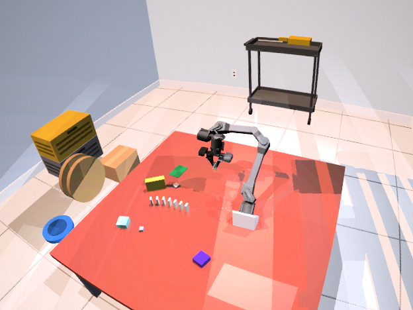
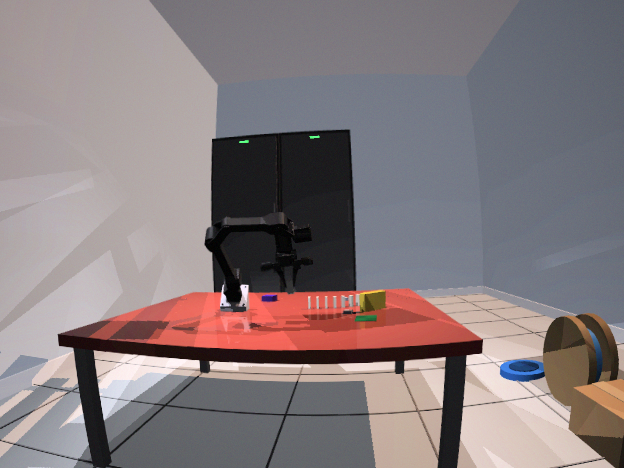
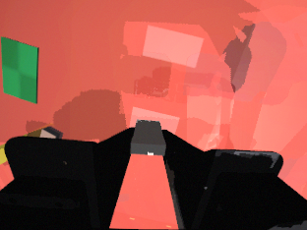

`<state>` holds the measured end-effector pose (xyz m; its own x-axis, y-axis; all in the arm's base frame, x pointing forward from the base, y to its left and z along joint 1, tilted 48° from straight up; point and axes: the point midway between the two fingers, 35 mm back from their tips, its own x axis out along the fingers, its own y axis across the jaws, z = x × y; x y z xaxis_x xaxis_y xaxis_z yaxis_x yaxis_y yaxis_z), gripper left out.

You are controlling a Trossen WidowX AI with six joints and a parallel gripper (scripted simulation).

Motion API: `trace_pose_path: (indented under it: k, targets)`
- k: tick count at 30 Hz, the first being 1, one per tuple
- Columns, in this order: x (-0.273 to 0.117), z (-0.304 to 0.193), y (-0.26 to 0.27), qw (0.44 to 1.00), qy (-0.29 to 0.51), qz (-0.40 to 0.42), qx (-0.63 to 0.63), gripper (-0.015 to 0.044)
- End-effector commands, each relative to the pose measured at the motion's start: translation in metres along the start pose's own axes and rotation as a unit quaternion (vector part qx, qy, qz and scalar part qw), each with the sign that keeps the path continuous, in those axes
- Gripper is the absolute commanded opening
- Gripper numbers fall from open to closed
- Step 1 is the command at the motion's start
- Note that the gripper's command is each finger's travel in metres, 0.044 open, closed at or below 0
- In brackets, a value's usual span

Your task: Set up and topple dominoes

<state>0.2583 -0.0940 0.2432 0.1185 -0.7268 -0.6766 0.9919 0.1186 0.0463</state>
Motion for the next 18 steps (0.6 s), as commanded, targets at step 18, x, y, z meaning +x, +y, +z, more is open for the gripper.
trace_pose_path:
  k: [18]
  targets:
    - [-0.037,-0.141,0.058,0.912,0.026,0.014,-0.41,0.0107]
